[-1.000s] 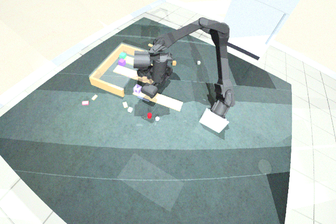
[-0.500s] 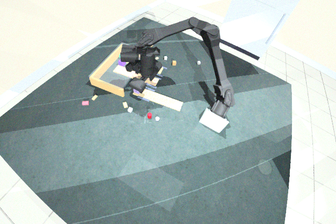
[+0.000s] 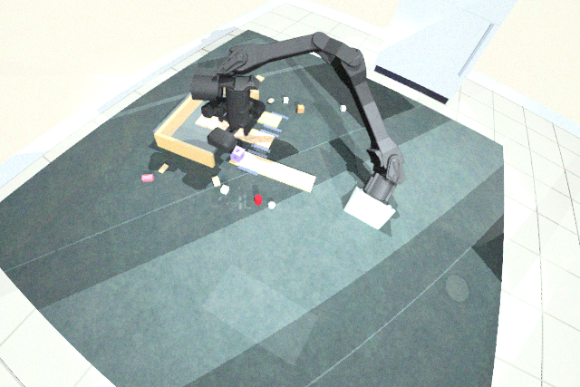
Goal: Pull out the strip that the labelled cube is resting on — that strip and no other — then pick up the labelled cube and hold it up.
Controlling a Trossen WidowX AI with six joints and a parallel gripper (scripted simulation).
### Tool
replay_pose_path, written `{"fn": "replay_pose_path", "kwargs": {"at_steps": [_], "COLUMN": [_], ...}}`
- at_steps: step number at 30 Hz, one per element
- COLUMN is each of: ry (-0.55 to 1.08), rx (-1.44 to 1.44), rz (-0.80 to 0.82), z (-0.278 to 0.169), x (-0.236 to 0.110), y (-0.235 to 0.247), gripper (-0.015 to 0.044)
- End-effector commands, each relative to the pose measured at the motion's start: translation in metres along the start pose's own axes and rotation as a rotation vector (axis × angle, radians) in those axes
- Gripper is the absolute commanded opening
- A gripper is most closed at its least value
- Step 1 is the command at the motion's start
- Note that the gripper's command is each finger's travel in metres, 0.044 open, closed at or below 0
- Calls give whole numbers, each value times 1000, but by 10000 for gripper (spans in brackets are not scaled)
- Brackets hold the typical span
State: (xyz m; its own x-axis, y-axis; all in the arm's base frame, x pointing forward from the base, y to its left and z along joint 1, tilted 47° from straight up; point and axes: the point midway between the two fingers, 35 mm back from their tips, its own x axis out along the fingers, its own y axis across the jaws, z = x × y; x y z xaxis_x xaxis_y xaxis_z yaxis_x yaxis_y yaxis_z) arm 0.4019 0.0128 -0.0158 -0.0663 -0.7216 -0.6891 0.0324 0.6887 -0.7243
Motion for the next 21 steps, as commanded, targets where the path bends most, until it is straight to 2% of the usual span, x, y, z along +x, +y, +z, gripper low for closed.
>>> {"fn": "replay_pose_path", "kwargs": {"at_steps": [1, 3, 21], "ry": [1, 1, 1], "rx": [-8, -8, -8], "rz": [-4, -4, -5], "z": [3, 3, 3], "x": [6, 9, 39], "y": [1, 1, 1], "gripper": [282, 250, 250]}}
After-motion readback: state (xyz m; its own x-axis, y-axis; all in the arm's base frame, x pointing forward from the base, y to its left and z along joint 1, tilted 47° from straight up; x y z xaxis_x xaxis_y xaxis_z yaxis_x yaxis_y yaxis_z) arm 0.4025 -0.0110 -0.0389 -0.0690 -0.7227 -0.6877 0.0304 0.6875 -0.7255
